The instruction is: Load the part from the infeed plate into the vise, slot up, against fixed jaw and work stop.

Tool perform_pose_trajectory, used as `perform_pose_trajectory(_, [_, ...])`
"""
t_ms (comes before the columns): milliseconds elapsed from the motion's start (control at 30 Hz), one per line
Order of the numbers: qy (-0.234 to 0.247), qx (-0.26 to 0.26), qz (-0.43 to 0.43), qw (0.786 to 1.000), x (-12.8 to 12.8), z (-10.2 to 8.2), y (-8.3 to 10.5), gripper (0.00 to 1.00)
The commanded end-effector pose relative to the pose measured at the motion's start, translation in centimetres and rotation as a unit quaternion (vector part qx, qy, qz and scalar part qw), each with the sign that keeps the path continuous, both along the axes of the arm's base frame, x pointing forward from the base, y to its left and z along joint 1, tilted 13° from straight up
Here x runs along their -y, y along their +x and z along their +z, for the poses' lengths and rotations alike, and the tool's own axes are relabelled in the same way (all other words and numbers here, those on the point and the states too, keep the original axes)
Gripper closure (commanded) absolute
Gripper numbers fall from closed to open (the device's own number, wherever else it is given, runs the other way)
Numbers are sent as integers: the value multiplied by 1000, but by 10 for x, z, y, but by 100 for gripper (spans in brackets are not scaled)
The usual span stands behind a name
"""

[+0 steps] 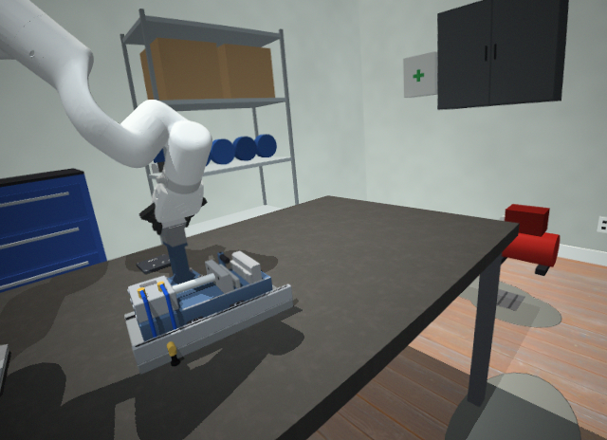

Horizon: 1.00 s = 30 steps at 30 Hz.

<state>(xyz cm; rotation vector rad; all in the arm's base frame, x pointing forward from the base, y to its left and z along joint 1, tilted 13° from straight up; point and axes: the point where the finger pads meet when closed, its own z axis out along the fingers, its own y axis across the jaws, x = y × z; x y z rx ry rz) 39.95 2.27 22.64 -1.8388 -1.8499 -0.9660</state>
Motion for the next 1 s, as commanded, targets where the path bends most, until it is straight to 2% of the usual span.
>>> perform_pose_trajectory(0, [-1,2,0,1000,0,1,1,100])
perform_pose_trajectory(33, [-1,2,0,1000,0,1,1,11])
perform_pose_trajectory(967, [-1,2,0,1000,0,1,1,11])
